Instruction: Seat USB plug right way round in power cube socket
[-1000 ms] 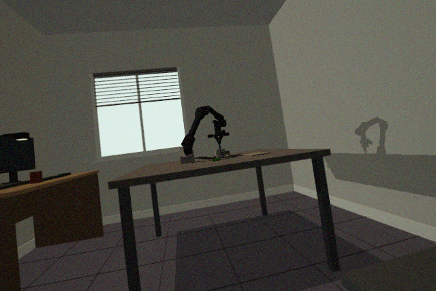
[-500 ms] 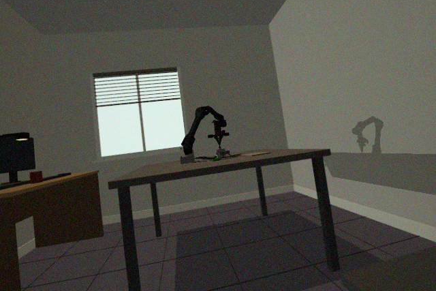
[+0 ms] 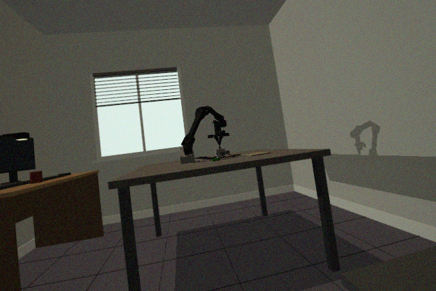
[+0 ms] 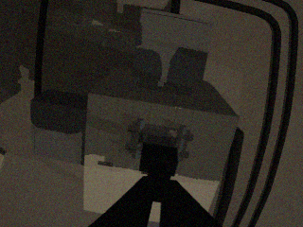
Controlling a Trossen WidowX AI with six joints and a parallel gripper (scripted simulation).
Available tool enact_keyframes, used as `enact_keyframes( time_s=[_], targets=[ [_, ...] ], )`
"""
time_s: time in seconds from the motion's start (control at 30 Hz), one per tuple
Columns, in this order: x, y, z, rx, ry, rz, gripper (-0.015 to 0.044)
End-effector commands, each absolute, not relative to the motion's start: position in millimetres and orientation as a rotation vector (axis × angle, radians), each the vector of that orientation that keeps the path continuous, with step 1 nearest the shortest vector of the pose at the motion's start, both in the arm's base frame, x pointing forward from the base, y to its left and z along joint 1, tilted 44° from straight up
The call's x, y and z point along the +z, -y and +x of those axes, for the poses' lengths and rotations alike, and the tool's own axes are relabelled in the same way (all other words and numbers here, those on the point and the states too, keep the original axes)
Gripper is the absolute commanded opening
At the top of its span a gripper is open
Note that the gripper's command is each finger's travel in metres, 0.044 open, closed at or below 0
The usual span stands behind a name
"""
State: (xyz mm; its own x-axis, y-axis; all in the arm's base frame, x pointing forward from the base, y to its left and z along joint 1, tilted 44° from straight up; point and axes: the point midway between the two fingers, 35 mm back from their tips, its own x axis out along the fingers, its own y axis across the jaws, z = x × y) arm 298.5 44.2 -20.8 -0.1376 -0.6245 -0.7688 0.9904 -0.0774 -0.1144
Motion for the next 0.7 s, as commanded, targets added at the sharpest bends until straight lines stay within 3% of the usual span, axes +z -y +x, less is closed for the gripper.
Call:
enact_keyframes(
  time_s=[0.0,0.67],
  targets=[
    [-21.5,-43.6,298.5,-1.575,-0.764,0.643,0.0],
    [-23.2,-42.0,298.1,-1.575,-0.764,0.643,0.0]
  ],
)
